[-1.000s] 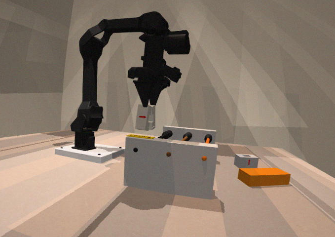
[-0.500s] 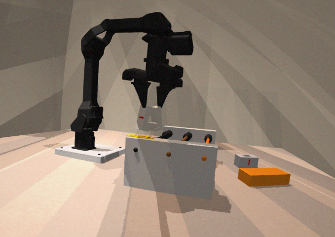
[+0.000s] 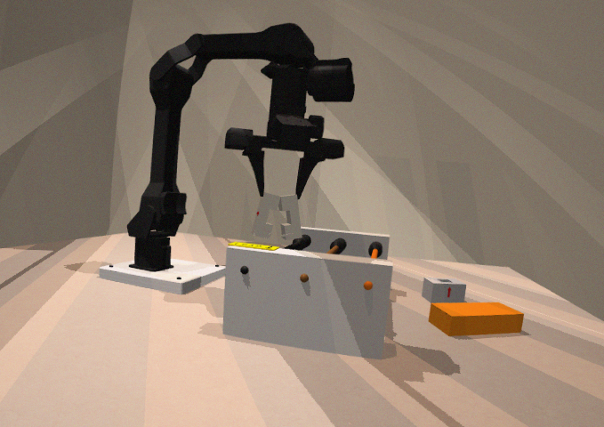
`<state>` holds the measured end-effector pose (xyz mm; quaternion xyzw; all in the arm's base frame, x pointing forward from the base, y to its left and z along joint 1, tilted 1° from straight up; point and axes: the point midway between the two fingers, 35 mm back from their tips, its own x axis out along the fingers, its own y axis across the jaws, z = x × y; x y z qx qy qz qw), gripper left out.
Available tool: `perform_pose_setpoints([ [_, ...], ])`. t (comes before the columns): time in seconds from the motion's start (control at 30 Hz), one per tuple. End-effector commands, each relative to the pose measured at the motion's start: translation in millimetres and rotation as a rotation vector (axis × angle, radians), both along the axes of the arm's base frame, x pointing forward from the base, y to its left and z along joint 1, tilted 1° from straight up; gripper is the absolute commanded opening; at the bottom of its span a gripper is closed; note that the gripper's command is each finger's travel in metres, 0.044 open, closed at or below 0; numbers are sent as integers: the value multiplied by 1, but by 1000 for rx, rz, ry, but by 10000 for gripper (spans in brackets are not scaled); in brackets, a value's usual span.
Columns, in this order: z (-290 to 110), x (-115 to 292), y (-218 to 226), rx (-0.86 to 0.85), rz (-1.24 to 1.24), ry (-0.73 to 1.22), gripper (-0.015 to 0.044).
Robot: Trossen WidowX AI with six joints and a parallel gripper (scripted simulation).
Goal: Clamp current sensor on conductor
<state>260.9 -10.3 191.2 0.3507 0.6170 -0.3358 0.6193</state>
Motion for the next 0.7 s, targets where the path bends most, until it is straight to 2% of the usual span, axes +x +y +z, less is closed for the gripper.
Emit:
perform_pose_setpoints([
  [0.0, 0, 4, 1, 3, -145, -1, 0],
  [0.33, -3, 10, 1, 8, -464, 5, 0],
  [0.67, -11, 11, 1, 8, -470, 5, 0],
])
